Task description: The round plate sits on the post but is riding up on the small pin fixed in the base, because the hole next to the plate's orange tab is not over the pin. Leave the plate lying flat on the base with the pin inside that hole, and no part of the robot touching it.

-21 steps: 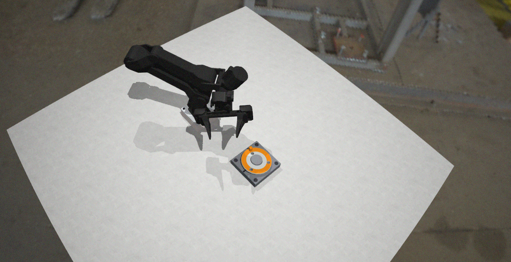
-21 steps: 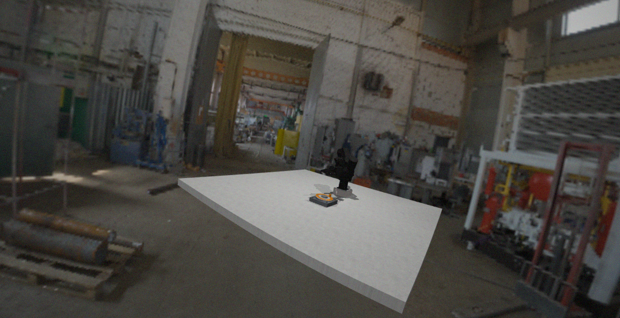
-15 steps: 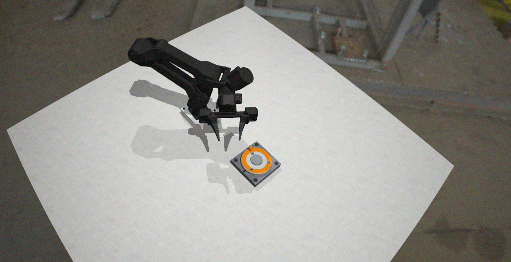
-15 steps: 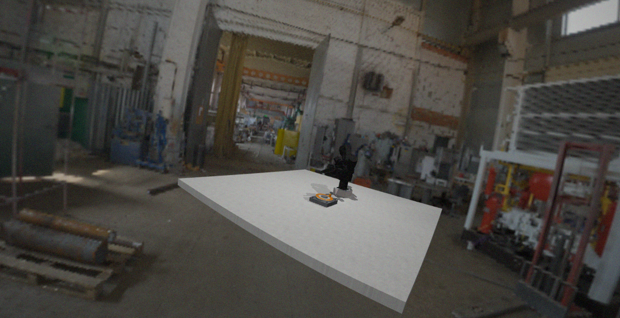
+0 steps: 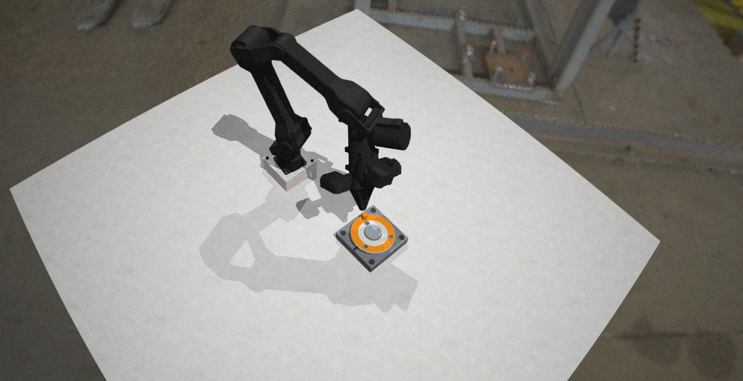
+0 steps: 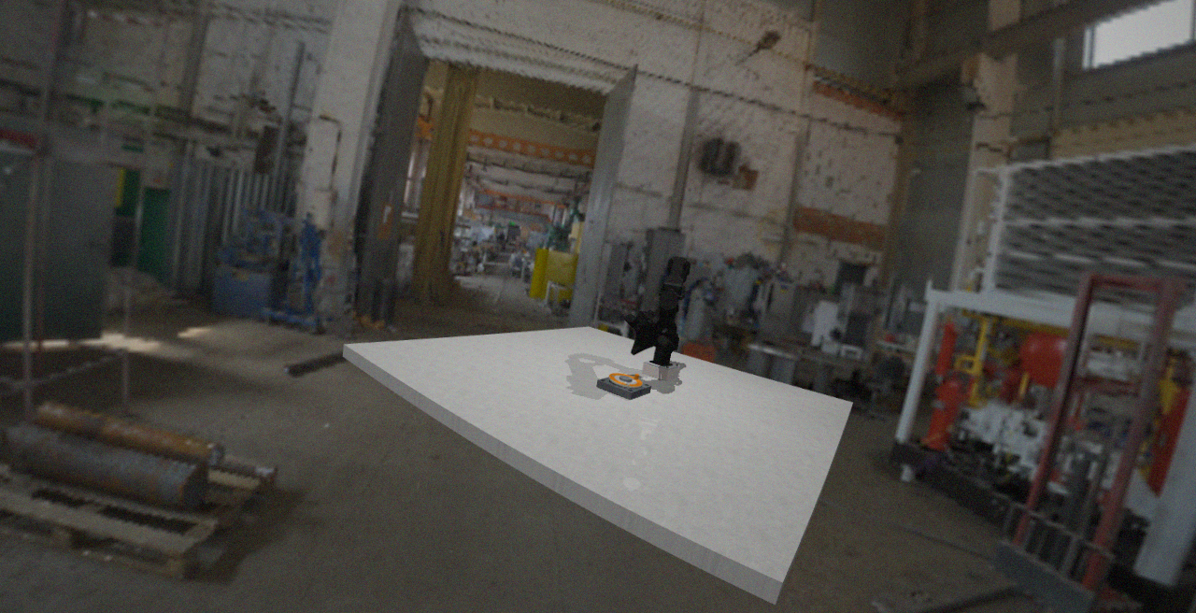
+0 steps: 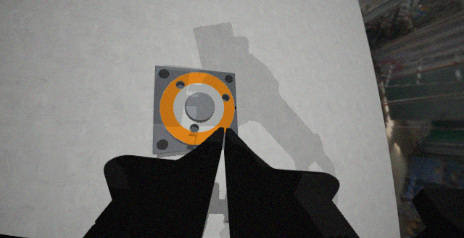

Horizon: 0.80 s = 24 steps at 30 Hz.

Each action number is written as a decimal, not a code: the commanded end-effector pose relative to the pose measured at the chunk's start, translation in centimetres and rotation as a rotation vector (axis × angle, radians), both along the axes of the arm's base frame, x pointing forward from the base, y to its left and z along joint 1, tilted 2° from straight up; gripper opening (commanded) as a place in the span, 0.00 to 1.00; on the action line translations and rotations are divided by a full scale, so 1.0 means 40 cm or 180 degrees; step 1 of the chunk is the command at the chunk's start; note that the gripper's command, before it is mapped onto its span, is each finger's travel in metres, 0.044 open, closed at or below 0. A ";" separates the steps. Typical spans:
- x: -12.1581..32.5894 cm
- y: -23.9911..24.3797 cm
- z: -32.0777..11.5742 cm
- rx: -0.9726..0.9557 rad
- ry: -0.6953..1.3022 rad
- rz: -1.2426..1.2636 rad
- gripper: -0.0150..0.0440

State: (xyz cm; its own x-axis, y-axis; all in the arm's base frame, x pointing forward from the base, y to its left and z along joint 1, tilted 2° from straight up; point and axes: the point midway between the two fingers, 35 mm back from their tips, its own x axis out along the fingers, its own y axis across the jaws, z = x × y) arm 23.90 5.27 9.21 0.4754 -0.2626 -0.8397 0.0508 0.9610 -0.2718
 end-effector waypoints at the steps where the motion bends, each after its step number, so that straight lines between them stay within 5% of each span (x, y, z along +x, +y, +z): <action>1: 0.007 0.035 -0.019 0.0239 0.0713 0.0158 0.25; 8: 0.008 0.082 -0.036 0.0724 0.1629 0.0268 0.25; 24: 0.008 0.080 -0.150 0.0742 0.1656 0.0270 0.25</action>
State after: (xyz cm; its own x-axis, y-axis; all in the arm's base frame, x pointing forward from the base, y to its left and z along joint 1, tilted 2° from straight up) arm 24.52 8.57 4.51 0.0039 -0.0232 -0.9997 -0.1071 0.9940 -0.0235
